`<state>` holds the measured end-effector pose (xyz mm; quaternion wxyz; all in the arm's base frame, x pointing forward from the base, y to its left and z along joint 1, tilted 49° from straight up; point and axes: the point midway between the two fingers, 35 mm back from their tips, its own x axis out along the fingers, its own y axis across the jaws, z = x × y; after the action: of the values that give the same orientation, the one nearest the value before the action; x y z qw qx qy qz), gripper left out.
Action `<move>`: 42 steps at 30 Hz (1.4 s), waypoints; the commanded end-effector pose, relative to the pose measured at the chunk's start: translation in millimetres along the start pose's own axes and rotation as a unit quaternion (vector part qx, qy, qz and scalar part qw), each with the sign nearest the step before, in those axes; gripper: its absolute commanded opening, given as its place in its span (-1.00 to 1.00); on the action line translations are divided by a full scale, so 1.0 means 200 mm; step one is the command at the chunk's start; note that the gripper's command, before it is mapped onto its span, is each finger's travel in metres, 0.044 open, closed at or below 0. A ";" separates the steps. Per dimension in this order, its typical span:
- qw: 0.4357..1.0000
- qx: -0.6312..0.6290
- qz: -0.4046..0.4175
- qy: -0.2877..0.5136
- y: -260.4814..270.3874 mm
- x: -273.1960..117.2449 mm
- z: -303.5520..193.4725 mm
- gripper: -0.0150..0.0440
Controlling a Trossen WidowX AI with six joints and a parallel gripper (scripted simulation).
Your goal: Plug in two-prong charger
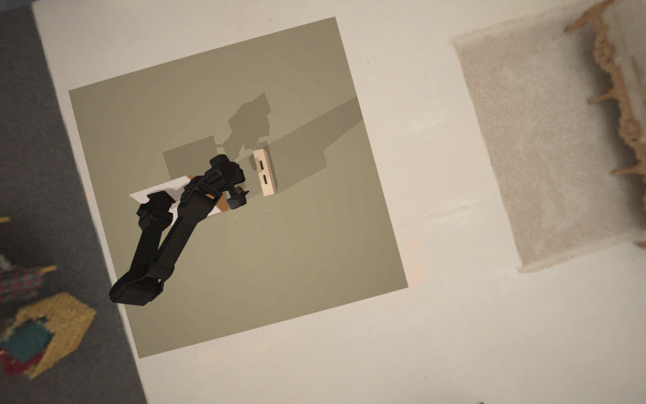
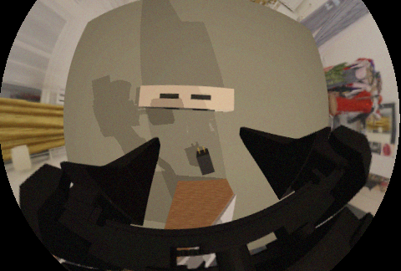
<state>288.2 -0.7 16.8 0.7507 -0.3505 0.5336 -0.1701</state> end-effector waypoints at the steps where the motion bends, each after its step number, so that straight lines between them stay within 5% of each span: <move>1: 0.998 -0.026 -0.010 0.047 -0.02 0.07 -0.11 1.00; 15: 0.975 -0.098 -0.019 0.199 -0.03 0.22 -0.49 1.00; 42: 0.975 -0.099 -0.018 0.200 -0.05 0.35 -0.53 1.00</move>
<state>219.9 -84.0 -39.8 0.5908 -0.3888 0.6786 -0.1983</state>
